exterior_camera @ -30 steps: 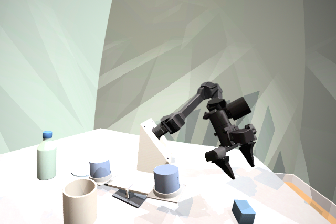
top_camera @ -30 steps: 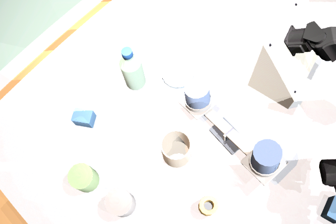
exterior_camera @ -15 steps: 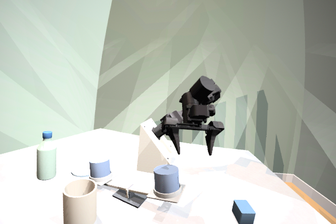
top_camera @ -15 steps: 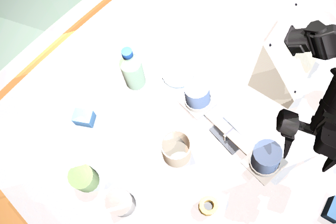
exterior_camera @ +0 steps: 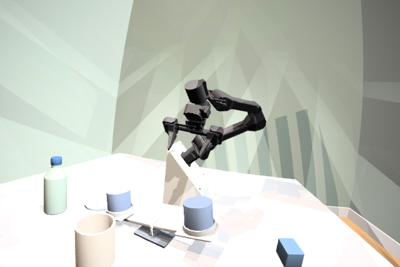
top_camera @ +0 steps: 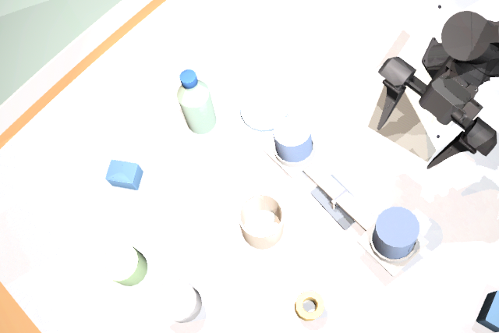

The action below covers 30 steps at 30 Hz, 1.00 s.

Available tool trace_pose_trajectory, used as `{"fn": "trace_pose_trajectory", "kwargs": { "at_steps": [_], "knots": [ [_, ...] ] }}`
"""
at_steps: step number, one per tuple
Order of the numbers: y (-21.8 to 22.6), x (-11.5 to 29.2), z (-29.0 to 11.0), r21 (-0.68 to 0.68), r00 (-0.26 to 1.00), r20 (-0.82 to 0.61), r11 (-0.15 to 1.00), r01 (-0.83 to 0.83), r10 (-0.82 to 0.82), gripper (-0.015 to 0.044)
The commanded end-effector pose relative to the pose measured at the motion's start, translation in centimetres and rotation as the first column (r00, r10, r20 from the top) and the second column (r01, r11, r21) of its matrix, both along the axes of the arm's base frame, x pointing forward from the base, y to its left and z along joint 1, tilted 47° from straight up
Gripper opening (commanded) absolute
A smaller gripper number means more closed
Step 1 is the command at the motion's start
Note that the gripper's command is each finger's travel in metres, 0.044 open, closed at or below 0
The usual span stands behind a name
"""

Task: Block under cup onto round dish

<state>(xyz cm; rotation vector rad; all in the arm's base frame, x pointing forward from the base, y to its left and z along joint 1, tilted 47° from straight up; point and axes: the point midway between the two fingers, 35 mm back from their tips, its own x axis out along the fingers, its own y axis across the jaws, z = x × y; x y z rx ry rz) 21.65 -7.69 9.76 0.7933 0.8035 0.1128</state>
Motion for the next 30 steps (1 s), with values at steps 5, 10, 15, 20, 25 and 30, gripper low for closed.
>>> {"fn": "trace_pose_trajectory", "kwargs": {
  "at_steps": [5,10,15,20,25,30],
  "knots": [
    [-1.2,-5.4,-1.8,0.066,0.987,-0.058,0.986,0.15,-0.147,0.044],
    [-1.3,-5.4,-1.9,0.056,0.99,-0.057,0.99,0.133,-0.129,0.044],
    [-2.4,-4.7,-2.3,-0.016,0.999,-0.044,1.0,-0.001,0.0,0.044],
    [-3.4,-3.8,-3.0,-0.086,0.99,-0.035,0.986,-0.142,0.14,0.044],
    [-4.3,-3.0,-4.1,-0.152,0.959,-0.028,0.947,-0.282,0.281,0.044],
    [-5.1,-2.0,-5.4,-0.212,0.908,-0.024,0.885,-0.414,0.419,0.044]
  ]
}}
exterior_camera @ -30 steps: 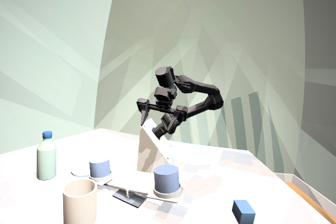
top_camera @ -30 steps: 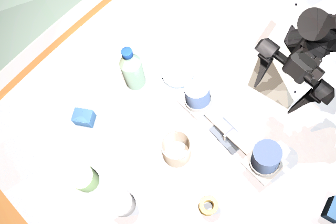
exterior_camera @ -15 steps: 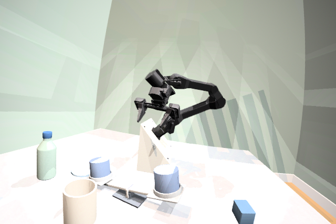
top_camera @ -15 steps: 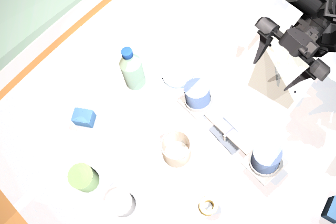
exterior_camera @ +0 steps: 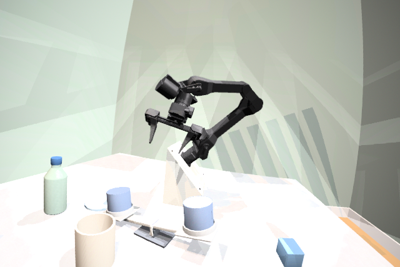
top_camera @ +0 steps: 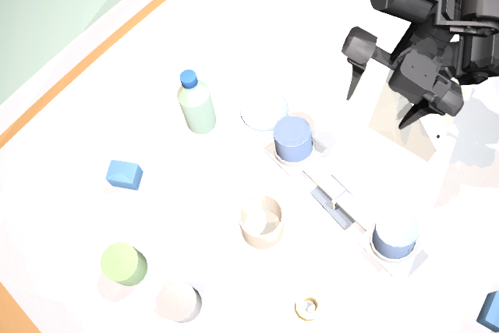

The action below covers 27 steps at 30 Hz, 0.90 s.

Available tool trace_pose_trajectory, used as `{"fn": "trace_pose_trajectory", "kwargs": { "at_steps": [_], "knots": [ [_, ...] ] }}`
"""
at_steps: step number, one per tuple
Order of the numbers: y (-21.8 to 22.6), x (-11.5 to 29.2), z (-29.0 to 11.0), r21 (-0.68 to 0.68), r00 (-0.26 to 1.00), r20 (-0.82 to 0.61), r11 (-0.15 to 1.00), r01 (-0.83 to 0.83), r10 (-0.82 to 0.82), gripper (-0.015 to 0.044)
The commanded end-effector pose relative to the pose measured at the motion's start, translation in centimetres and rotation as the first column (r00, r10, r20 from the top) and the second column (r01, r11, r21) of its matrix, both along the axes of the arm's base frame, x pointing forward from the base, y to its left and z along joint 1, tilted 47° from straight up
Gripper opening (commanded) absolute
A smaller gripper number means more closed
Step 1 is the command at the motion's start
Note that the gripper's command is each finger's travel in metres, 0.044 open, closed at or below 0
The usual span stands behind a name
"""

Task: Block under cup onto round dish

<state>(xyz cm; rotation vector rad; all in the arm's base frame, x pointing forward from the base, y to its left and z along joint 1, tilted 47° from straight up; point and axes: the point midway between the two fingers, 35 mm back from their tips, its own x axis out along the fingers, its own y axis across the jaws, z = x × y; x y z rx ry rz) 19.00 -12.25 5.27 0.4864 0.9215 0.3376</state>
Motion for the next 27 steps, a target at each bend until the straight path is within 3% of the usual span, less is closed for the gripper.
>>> {"fn": "trace_pose_trajectory", "kwargs": {
  "at_steps": [1,14,27],
  "knots": [
    [-0.7,0.8,-1.3,-0.047,0.991,0.016,0.991,-0.128,0.129,0.044],
    [-1.8,3.1,-6.1,-0.176,0.86,0.073,0.856,-0.487,0.505,0.044],
    [-1.8,4.7,-12.5,-0.299,0.574,0.141,0.587,-0.752,0.807,0.044]
  ]
}}
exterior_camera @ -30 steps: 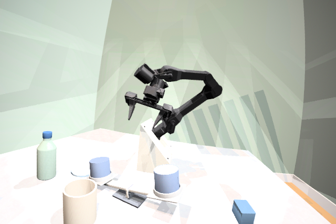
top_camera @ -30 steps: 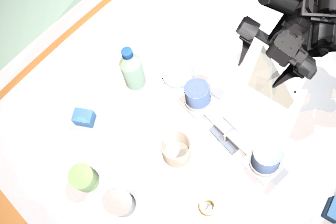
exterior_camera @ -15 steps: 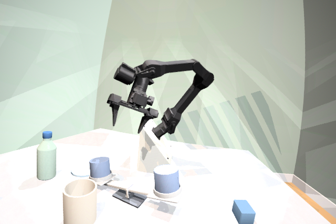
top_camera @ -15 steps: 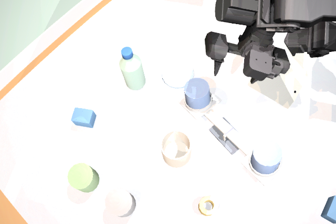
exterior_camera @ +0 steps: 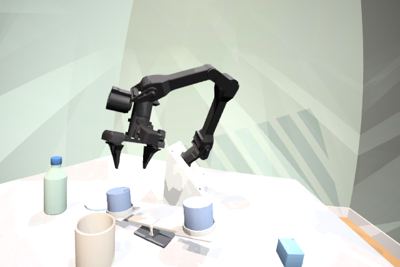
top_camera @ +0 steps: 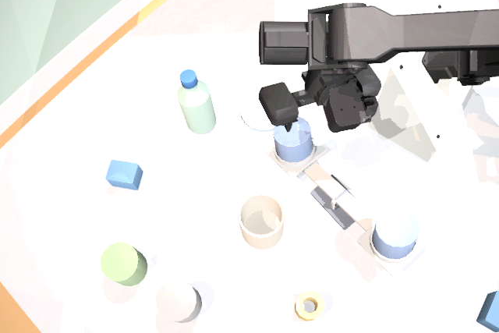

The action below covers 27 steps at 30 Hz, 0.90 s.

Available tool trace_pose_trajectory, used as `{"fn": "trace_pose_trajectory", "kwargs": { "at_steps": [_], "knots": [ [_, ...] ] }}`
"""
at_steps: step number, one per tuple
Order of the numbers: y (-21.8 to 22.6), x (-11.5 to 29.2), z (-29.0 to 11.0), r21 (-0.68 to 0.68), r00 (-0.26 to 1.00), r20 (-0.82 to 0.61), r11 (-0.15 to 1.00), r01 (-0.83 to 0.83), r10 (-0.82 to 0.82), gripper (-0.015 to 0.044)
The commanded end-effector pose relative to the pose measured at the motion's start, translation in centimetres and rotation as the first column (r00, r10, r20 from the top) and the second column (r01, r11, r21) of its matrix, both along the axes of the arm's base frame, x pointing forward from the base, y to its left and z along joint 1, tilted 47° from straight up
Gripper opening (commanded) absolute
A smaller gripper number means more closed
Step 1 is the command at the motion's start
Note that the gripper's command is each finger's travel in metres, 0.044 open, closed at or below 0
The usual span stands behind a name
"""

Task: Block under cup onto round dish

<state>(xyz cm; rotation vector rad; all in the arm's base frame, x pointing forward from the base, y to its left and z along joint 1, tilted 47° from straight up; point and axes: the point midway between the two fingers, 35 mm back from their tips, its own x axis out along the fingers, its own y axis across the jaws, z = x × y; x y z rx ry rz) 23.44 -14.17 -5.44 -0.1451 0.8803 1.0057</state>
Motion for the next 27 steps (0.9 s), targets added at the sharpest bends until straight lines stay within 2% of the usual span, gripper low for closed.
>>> {"fn": "trace_pose_trajectory", "kwargs": {
  "at_steps": [1,7,27],
  "knots": [
    [0.2,0.4,-2.4,-0.011,0.989,0.044,0.99,-0.138,0.139,0.044],
    [0.8,0.6,-5.3,-0.024,0.948,0.107,0.954,-0.3,0.301,0.044],
    [2.3,0.9,-6.9,-0.024,0.946,0.109,0.952,-0.305,0.306,0.044]
  ]
}}
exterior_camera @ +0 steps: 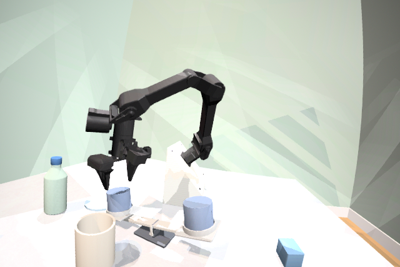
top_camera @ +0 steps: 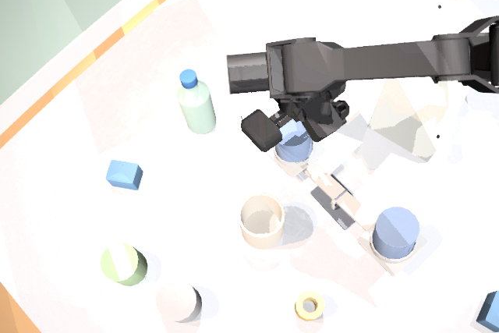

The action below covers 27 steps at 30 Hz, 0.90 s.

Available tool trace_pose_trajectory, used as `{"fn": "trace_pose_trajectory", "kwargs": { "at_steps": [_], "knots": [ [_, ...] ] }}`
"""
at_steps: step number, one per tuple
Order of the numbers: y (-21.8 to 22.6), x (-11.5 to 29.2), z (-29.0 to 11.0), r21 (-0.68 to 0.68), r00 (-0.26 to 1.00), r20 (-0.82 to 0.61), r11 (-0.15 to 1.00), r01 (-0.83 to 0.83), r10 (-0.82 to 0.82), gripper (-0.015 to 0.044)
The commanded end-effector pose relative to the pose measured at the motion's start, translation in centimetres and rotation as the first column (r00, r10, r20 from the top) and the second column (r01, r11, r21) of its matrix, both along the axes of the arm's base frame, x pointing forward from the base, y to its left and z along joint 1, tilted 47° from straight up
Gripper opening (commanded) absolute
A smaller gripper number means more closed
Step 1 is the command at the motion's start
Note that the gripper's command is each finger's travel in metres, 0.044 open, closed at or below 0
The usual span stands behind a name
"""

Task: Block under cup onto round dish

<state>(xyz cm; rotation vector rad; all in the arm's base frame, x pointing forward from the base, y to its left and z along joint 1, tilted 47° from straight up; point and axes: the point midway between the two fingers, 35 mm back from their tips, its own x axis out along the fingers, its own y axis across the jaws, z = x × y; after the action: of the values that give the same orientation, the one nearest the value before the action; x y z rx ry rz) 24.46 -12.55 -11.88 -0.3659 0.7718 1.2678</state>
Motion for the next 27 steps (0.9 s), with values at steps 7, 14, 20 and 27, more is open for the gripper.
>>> {"fn": "trace_pose_trajectory", "kwargs": {
  "at_steps": [7,14,20,27],
  "knots": [
    [1.5,0.0,-1.3,0.012,1.0,-0.009,1.0,0.004,-0.004,0.044],
    [2.3,0.2,-2.0,0.012,1.0,-0.009,1.0,0.004,-0.004,0.044],
    [3.0,0.2,-2.7,0.013,1.0,-0.009,1.0,0.004,-0.004,0.044],
    [3.9,0.3,-3.4,0.014,1.0,-0.009,1.0,0.004,-0.004,0.044]
  ]
}}
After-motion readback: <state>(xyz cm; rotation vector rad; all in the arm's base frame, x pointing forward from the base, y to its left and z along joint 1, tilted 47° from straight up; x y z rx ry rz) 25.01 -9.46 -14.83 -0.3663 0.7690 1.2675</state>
